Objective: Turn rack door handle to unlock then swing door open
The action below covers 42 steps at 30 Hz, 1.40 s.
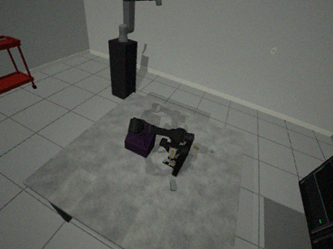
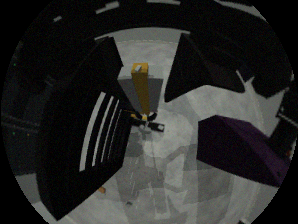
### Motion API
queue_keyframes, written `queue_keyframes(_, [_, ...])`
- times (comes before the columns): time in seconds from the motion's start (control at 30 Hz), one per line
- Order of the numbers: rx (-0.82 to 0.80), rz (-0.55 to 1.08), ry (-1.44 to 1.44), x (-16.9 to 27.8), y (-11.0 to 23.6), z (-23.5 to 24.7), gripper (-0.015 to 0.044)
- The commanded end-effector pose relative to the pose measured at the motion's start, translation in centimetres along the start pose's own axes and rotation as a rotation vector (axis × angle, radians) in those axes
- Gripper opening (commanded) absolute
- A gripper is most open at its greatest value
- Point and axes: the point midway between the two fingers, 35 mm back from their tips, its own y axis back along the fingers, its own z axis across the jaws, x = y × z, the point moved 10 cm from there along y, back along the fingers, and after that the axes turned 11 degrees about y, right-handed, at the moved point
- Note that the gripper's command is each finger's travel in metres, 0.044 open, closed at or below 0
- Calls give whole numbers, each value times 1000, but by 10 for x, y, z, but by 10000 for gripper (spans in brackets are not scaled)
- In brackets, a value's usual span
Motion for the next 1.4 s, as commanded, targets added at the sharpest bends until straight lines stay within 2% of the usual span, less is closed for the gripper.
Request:
queue_keyframes(0.0, [4,0,3,1,0,-1,224])
queue_keyframes(1.03, [4,0,3,1,0,-1,19])
queue_keyframes(1.37, [4,0,-123,-3,1,3,19])
